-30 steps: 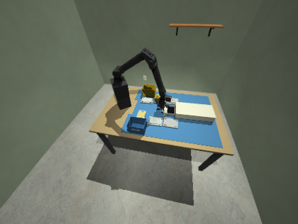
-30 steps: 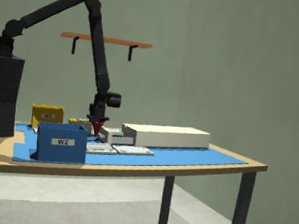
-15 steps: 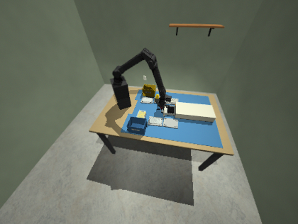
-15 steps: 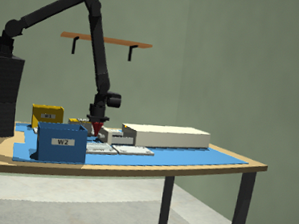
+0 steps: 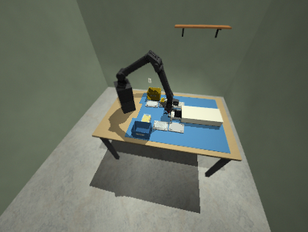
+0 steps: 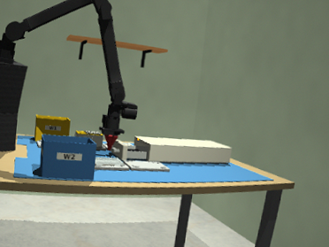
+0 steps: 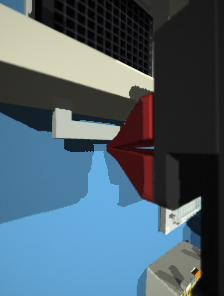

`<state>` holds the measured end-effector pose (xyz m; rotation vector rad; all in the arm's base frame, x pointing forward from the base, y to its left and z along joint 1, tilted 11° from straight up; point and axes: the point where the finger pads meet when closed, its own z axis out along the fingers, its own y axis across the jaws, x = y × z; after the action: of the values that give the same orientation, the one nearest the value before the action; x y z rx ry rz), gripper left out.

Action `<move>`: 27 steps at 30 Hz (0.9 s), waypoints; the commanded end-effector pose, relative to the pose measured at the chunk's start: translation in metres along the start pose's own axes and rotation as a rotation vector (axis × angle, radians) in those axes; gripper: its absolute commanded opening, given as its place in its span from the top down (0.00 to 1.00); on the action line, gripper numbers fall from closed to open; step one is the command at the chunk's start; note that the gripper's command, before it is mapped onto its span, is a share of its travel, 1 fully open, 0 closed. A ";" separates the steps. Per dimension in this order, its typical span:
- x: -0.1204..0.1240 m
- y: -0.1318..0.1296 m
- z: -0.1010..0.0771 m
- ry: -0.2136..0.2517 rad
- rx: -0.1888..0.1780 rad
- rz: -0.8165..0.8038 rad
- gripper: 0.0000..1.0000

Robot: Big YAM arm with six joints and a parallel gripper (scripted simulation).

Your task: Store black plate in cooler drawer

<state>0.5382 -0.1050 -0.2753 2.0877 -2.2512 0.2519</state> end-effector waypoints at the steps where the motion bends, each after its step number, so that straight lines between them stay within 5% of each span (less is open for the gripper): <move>1: -0.007 -0.043 -0.017 0.002 0.081 -0.004 1.00; 3: -0.009 -0.037 -0.012 0.001 0.053 -0.007 1.00; 11: -0.010 -0.045 -0.008 0.000 0.049 -0.008 1.00; 17: -0.009 -0.055 -0.013 0.001 0.063 -0.006 1.00; 18: -0.007 -0.065 -0.023 0.003 0.089 -0.003 1.00; 27: -0.007 -0.066 -0.024 0.003 0.091 -0.003 1.00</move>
<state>0.5610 -0.1065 -0.2726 2.0908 -2.2540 0.2617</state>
